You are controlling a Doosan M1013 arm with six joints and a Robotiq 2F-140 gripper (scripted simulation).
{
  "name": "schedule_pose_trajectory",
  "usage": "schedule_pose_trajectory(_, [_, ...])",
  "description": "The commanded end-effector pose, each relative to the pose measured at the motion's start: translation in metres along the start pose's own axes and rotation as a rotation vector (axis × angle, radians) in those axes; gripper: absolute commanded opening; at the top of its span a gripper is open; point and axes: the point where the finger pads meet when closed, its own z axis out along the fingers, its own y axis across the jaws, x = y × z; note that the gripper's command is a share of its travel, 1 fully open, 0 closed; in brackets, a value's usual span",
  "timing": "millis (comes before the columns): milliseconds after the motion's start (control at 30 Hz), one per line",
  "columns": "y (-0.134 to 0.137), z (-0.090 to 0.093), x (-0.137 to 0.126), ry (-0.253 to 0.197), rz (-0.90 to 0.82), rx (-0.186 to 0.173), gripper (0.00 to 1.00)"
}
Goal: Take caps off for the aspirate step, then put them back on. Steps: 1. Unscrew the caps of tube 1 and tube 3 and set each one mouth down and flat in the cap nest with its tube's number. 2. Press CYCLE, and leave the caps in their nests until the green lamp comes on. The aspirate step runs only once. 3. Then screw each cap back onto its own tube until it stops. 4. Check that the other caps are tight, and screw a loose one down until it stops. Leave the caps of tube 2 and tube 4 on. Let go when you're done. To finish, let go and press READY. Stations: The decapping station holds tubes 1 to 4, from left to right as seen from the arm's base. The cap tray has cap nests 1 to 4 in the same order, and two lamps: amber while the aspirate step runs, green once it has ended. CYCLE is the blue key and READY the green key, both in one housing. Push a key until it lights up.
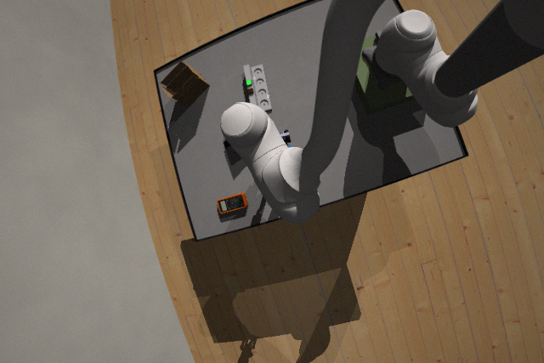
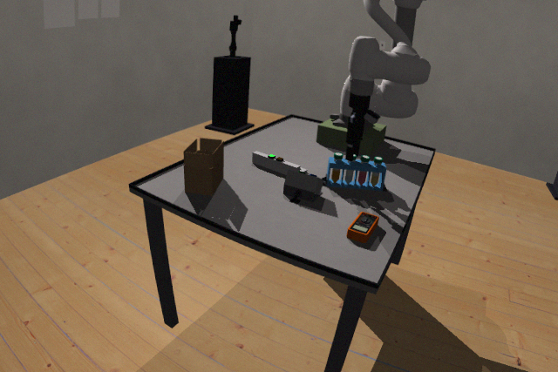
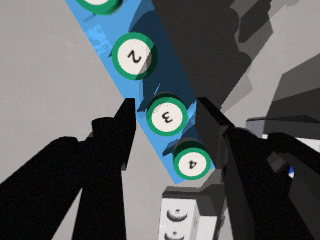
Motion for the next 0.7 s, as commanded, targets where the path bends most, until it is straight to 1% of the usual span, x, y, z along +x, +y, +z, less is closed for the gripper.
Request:
schedule_pose_trajectory(0, [0.0005, -0.0008, 0.0003, 0.002, -0.107, -0.001, 0.41])
schedule_pose_trajectory(400, [0.0005, -0.0008, 0.0003, 0.002, -0.587, -0.002, 0.41])
schedule_pose_trajectory(467, [0.0005, -0.0008, 0.0003, 0.002, -0.587, -0.002, 0.41])
schedule_pose_trajectory(667, [0.0005, -0.0008, 0.0003, 0.001, -0.827, -0.002, 0.41])
